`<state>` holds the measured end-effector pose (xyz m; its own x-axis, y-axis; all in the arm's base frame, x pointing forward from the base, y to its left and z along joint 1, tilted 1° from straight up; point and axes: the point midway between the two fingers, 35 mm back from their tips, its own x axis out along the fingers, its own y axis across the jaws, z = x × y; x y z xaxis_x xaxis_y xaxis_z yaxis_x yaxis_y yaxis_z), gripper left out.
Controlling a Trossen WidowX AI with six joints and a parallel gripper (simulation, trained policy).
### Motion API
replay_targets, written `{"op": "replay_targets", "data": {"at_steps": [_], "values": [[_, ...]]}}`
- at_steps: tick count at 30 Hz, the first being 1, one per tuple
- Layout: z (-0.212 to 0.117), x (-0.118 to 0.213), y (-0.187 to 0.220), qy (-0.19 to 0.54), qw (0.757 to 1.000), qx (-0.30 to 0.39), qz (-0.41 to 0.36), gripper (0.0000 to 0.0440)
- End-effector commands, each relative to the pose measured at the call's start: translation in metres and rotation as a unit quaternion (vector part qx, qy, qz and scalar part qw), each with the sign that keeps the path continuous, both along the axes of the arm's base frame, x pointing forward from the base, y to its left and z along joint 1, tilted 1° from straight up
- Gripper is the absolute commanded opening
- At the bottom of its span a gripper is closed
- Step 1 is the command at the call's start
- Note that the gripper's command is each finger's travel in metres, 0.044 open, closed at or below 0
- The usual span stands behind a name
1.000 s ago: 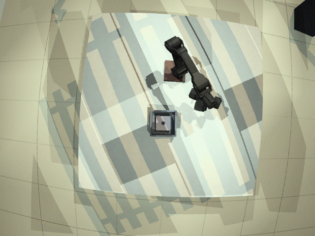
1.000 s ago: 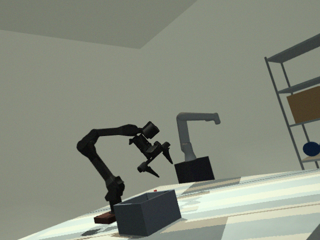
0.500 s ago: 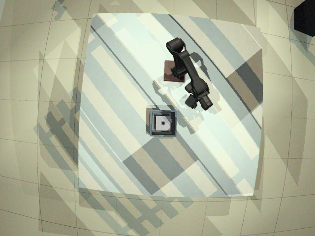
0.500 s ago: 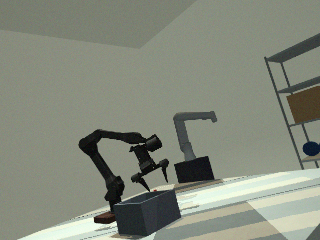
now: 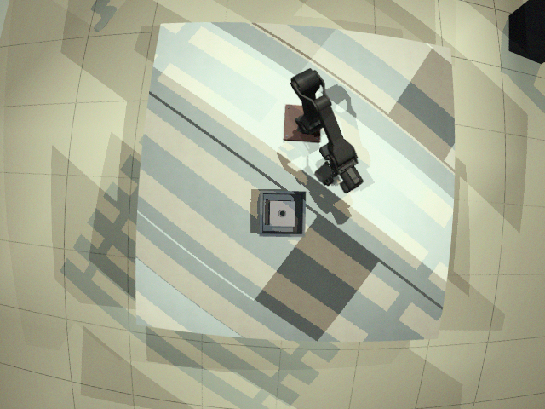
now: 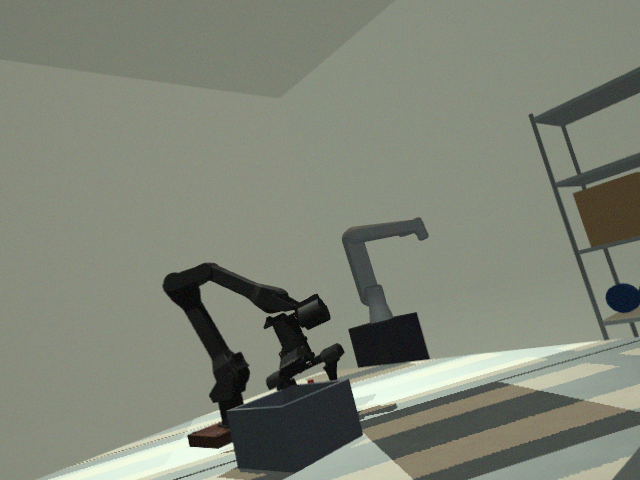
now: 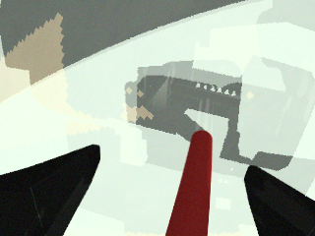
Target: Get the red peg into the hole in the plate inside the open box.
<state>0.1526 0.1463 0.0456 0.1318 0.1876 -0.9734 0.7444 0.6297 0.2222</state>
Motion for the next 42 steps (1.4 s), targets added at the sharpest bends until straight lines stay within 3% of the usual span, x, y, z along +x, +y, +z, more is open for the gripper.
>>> {"op": "replay_targets", "data": {"at_steps": [1,13,14,29,42], "values": [[-0.01,-0.003,-0.003,0.012,1.0,-0.003,-0.021,0.0322],[-0.009,-0.004,-0.004,0.044,0.998,0.017,-0.037,0.0011],[-0.009,-0.003,-0.005,0.046,0.998,0.018,-0.038,0.0],[0.053,0.032,-0.016,-0.058,0.998,-0.006,0.011,0.0],[0.105,0.075,-0.048,-0.123,0.992,-0.039,-0.007,0.0]]}}
